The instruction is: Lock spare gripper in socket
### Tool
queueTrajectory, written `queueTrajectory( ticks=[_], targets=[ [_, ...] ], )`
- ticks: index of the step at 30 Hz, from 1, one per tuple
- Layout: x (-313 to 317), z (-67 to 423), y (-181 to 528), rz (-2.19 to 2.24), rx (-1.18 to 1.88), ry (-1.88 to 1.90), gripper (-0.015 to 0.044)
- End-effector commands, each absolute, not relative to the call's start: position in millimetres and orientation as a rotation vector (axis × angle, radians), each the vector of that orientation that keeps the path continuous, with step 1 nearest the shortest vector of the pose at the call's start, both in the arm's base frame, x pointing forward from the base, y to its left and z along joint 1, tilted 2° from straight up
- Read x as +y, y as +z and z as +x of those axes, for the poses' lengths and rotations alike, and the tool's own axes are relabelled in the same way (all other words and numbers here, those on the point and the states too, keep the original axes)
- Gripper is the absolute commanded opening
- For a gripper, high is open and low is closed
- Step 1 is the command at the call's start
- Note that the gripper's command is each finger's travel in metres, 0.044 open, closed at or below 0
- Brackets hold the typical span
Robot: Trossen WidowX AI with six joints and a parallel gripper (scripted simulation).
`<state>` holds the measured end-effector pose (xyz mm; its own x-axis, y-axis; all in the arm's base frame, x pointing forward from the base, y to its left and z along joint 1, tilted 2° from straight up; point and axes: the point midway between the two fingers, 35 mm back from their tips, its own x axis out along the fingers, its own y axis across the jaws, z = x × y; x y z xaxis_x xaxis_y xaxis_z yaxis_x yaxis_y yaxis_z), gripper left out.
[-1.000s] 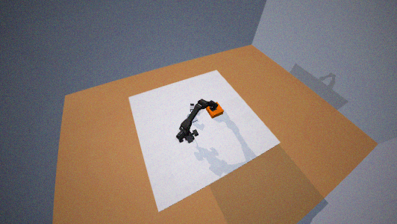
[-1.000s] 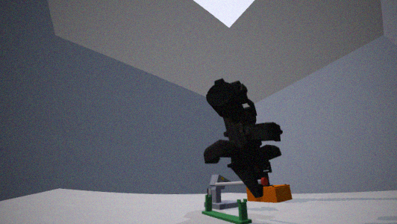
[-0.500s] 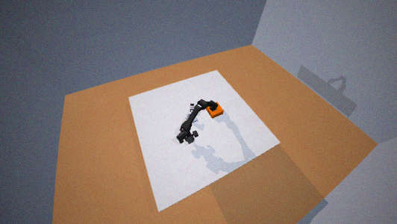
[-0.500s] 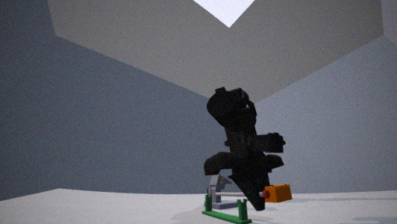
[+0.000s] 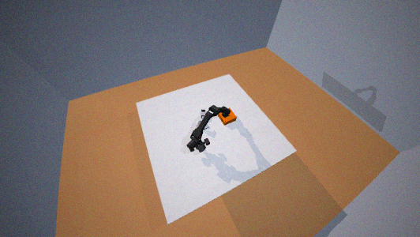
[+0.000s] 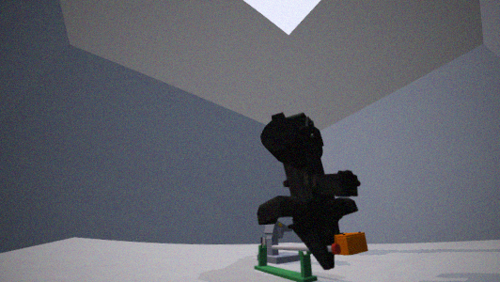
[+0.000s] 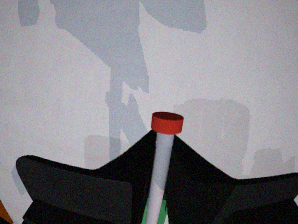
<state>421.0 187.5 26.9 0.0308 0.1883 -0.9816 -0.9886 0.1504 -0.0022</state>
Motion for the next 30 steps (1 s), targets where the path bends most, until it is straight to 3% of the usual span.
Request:
queueTrajectory(
  ticks=[1,2,10,30],
  targets=[
    [187,421,26,-0.967,1.125,1.170,0.0000],
    [187,421,26,-0.967,1.125,1.170,0.0000],
    [187,421,27,-0.968,1.124,1.172,0.0200],
    [185,413,56,-0.963,1.153,1.184,0.0200]
  ],
)
